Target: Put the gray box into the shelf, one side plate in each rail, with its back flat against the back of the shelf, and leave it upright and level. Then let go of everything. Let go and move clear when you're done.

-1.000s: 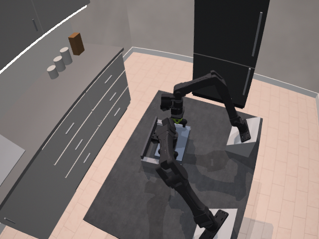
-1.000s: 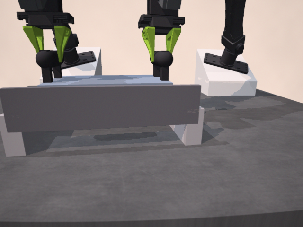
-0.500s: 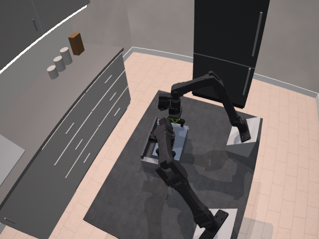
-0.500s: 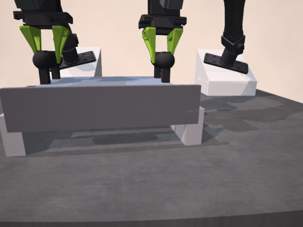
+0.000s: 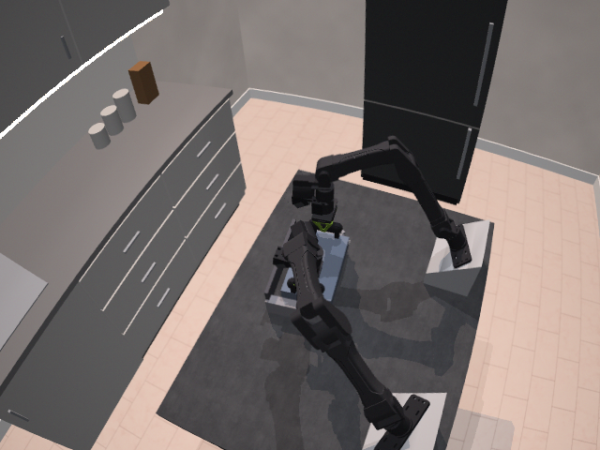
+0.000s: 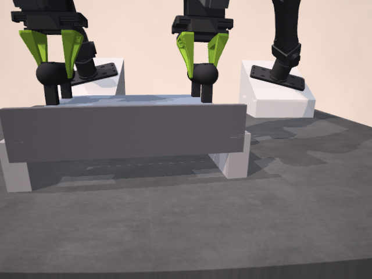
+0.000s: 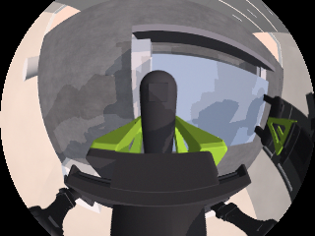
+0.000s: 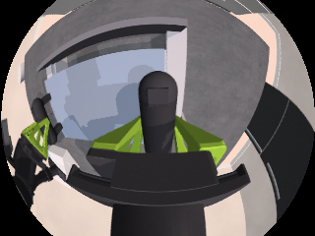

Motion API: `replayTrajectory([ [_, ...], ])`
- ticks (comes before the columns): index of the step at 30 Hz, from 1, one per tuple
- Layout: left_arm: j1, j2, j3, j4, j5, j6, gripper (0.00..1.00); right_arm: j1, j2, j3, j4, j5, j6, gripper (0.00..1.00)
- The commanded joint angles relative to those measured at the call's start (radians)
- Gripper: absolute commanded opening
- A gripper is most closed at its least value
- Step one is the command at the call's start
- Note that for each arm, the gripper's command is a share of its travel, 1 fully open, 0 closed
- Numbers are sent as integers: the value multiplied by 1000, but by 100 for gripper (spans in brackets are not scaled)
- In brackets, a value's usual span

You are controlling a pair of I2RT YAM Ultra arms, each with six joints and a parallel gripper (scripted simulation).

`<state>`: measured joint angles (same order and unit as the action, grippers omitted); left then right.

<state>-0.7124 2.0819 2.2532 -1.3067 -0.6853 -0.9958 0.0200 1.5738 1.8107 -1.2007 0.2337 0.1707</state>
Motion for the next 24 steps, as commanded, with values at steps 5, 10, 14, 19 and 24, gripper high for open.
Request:
replayTrajectory([
  [5,-20,-35,118,-7,-6,35,16,7,-18,108,-19,10,-21,16],
  [10,-17,-2,154,-28,11,47,16,-7,26,144,-42,-1,-26,16],
  [14,-8,-22,167,-32,3,50,16,13,9,155,-24,-12,-23,16],
  [19,-9,-21,181,-40,1,54,16,12,15,173,-54,2,-24,16],
  [24,-6,0,200,-44,2,54,16,12,38,187,-47,-6,-24,16],
])
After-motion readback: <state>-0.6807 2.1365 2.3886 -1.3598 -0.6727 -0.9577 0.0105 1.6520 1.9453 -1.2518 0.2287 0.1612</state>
